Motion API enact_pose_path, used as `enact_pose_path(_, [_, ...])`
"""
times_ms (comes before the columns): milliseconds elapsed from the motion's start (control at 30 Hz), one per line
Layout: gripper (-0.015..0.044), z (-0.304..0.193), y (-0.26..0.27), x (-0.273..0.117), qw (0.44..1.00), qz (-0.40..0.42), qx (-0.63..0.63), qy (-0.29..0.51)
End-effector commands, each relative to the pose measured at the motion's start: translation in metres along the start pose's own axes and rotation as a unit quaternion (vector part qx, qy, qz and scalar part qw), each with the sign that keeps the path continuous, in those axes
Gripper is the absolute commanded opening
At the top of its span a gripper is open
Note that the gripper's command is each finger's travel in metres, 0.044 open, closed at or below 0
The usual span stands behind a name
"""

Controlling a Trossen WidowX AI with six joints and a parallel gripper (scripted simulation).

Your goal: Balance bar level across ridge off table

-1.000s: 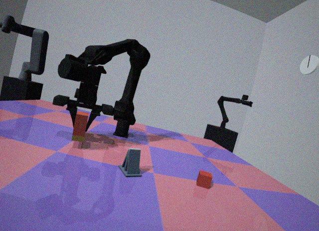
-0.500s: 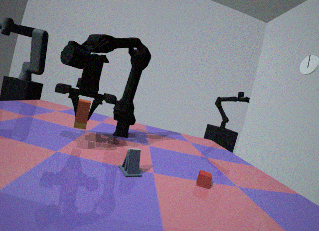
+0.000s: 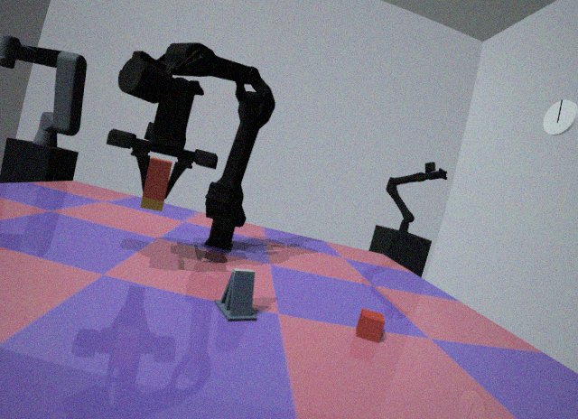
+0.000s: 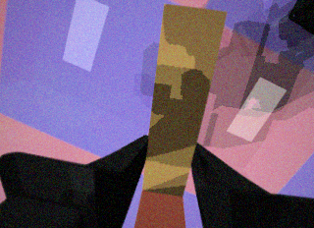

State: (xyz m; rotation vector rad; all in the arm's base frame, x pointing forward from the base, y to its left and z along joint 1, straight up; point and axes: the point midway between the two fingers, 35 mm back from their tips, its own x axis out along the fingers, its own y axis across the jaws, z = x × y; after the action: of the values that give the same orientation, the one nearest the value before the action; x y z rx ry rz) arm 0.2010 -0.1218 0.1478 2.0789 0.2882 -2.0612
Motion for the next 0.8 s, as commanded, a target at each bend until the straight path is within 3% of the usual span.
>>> enact_pose_path(0, [0.0,0.0,0.0,-0.008,1.0,0.005,0.002,0.003])
enact_pose_path(767, [0.0,-0.066,-0.028,-0.013,1.0,0.004,-0.03,0.005])
